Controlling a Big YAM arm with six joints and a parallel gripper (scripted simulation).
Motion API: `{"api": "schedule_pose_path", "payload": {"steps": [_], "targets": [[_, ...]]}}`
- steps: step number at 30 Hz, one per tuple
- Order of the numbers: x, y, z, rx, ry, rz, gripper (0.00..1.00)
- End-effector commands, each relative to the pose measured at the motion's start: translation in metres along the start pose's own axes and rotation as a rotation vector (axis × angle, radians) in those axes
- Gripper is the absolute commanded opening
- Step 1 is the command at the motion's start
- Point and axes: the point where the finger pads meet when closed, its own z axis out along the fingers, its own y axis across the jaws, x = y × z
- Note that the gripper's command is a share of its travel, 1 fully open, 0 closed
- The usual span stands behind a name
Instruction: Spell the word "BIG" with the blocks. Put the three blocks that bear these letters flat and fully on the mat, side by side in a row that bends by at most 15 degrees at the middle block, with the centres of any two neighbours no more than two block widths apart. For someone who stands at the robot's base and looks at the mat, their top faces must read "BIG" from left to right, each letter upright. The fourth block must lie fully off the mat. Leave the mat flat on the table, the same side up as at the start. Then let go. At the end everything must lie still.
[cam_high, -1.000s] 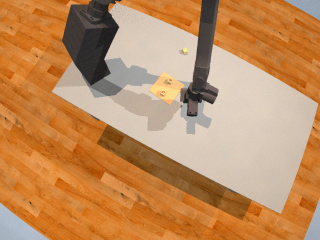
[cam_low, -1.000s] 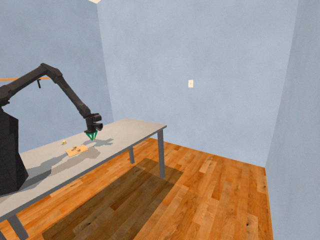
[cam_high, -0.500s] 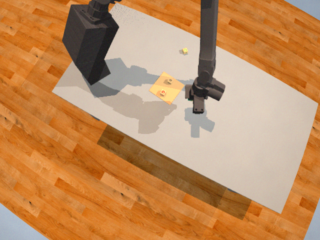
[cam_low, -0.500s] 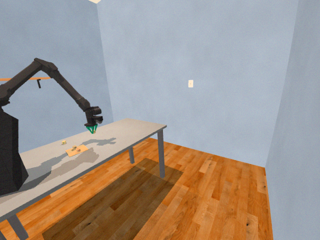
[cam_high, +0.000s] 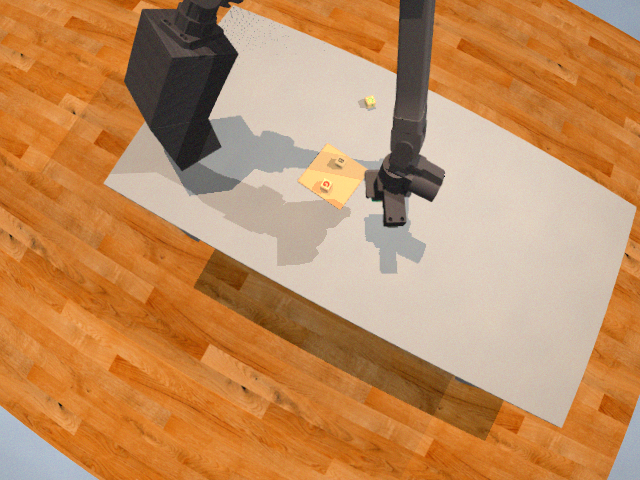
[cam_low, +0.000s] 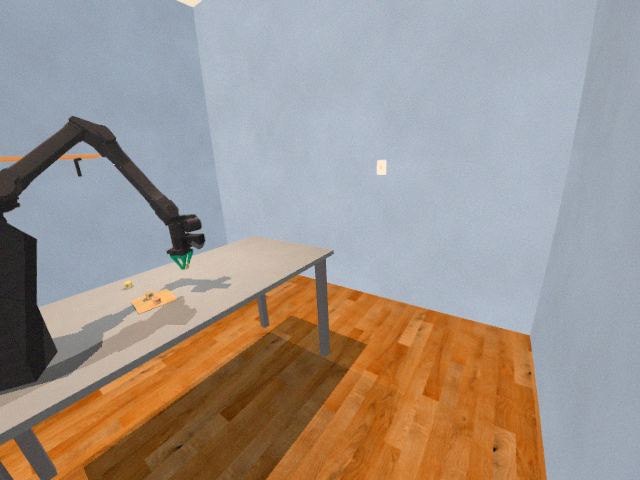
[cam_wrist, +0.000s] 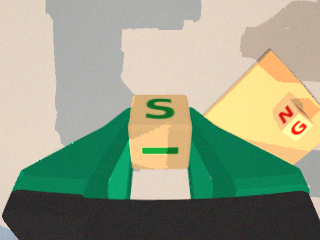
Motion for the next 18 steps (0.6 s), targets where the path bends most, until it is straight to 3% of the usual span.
{"api": "schedule_pose_path", "payload": {"steps": [1, 12, 14, 15, 18], "targets": [[0.008, 0.017, -0.011, -0.032, -0.019, -0.164, 0.20], [0.037, -0.016, -0.008, -0.013, -0.017, -0.696, 0.20], [0.037, -0.016, -0.008, -0.013, -0.017, -0.696, 0.20], [0.025, -0.025, -0.015, -0.011, -0.027, -0.801, 0.20], [0.050, -0.033, -0.007, 0.001, -0.012, -0.933, 0.20]]}}
